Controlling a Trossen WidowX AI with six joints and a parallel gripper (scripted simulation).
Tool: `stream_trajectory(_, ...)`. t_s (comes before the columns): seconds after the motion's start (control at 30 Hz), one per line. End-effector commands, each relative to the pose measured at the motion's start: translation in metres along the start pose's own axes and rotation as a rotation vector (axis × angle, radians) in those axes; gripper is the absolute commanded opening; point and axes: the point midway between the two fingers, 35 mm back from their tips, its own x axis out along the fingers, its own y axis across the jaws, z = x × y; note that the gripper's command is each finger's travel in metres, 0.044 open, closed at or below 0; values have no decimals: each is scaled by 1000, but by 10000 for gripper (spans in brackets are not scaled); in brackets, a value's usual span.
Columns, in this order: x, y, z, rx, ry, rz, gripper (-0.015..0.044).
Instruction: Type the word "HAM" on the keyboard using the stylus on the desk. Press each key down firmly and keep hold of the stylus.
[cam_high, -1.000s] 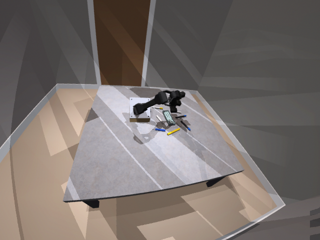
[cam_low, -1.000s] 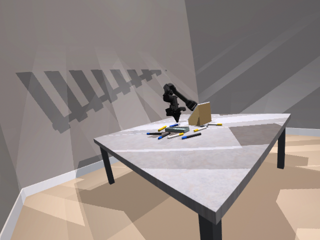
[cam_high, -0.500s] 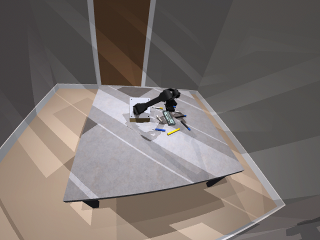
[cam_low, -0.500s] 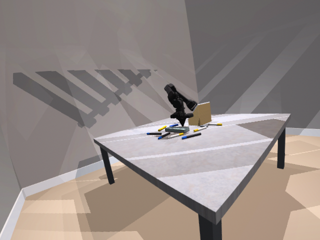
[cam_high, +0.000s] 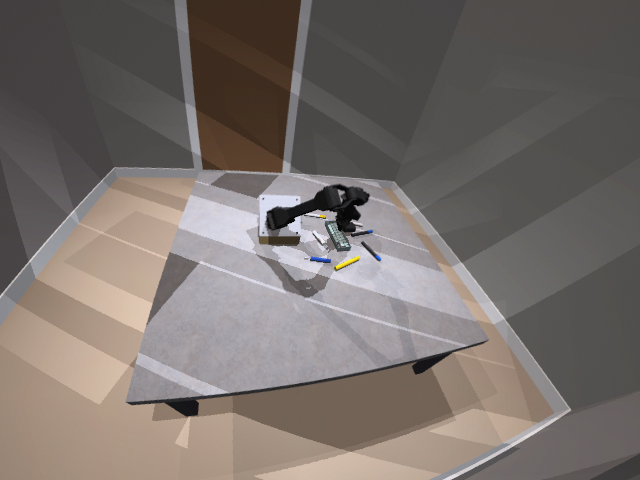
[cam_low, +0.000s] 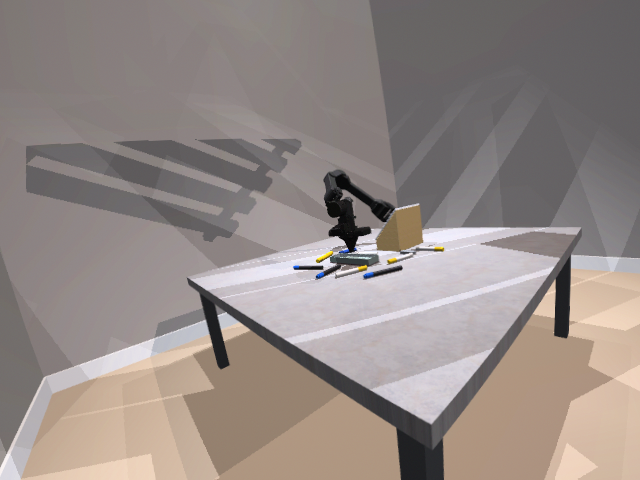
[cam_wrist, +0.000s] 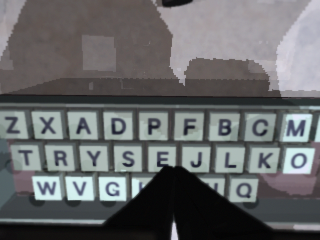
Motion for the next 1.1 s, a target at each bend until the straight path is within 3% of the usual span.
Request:
stream_trajectory(0.0,0,-1,-3,-22,1,-7,0)
stream_trajectory(0.2,0,-3,-3,-22,1,-7,0)
stream_trajectory(0.4,0,-68,-2,-23,1,-10,0)
stream_trajectory(0.73,0,-68,-2,-23,1,-10,0)
stream_trajectory(0.9,0,-42,-32,-24,3,-9,0)
stream_trajectory(1.07,0,-40,-34,-24,3,-9,0)
